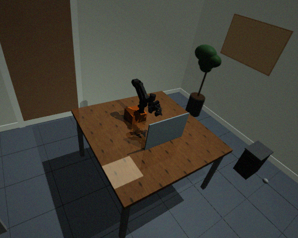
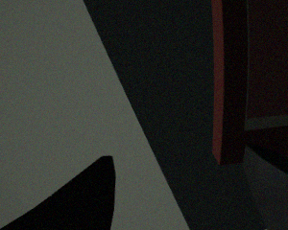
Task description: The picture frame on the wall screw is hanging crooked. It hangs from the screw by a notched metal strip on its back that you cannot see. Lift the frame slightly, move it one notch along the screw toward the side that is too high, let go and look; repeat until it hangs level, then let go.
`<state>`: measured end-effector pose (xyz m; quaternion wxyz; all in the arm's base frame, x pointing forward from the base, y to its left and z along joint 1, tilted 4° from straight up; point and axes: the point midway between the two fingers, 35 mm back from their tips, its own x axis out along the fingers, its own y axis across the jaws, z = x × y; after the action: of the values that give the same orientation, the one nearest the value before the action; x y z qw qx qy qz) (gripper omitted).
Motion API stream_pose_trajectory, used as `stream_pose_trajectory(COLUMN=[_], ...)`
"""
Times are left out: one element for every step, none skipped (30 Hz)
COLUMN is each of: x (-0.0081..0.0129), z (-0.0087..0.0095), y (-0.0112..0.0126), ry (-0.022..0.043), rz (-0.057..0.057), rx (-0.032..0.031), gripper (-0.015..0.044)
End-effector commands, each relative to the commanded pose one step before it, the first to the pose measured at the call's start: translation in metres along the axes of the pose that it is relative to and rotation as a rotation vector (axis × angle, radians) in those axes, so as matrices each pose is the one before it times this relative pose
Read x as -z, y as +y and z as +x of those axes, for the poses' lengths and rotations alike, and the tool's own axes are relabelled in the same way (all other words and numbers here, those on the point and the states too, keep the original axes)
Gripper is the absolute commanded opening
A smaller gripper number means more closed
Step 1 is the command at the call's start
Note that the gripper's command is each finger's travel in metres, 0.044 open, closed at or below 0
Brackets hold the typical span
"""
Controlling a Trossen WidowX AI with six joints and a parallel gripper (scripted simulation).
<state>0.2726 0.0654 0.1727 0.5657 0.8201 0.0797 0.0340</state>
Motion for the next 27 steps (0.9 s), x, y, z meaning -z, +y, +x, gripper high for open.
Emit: stream_pose_trajectory(x=[-0.00013,-0.00041,-0.00051,-0.00061,-0.00071,-0.00082,-0.00092,-0.00102,-0.00112,-0.00122,-0.00132,-0.00142,-0.00151,-0.0016,-0.00169,-0.00178,-0.00149,-0.00093,-0.00031,0.0,0.0,0.0,0.0,0.0,0.0,0.0,0.0], z=[0.01361,0.00408,0.00403,0.00396,0.00388,0.00379,0.00369,0.00357,0.00345,0.00331,0.00316,0.00301,0.00284,0.00266,0.00247,0.00227,0.00168,0.00095,0.00031,0.0,0.0,0.0,0.0,0.0,0.0,0.0,0.0], y=[-0.00389,-0.00174,-0.00194,-0.00213,-0.00233,-0.00253,-0.00272,-0.0029,-0.00308,-0.00326,-0.00343,-0.0036,-0.00376,-0.00392,-0.00406,-0.0042,-0.00348,-0.00214,-0.00072,0.0,0.0,0.0,0.0,0.0,0.0,0.0,0.0], ry=[0.0013,0.00009,0.00009,0.00008,0.00008,0.00007,0.00007,0.00006,0.00006,0.00005,0.00005,0.00004,0.00004,0.00003,0.00002,0.00002,0.00001,0.0,0.0,0.0,0.0,0.0,0.0,0.0,0.0,0.0,0.0], rz=[-0.001,0.0,0.0,0.0,0.0,0.0,0.0,0.0,0.0,0.0,0.0,0.0,0.0,0.0,0.0,0.0,0.0,0.0,0.0,0.0,0.0,0.0,0.0,0.0,0.0,0.0,0.0], rx=[0.00173,-0.00023,-0.00022,-0.00021,-0.0002,-0.00019,-0.00018,-0.00017,-0.00016,-0.00014,-0.00013,-0.00011,-0.0001,-0.00008,-0.00006,-0.00005,-0.00002,-0.00001,0.0,0.0,0.0,0.0,0.0,0.0,0.0,0.0,0.0], gripper=[0.026,0.026,0.026,0.026,0.026,0.026,0.026,0.026,0.026,0.026,0.026,0.026,0.026,0.026,0.026,0.026,0.026,0.026,0.026,0.026,0.026,0.026,0.026,0.026,0.026,0.026,0.026])
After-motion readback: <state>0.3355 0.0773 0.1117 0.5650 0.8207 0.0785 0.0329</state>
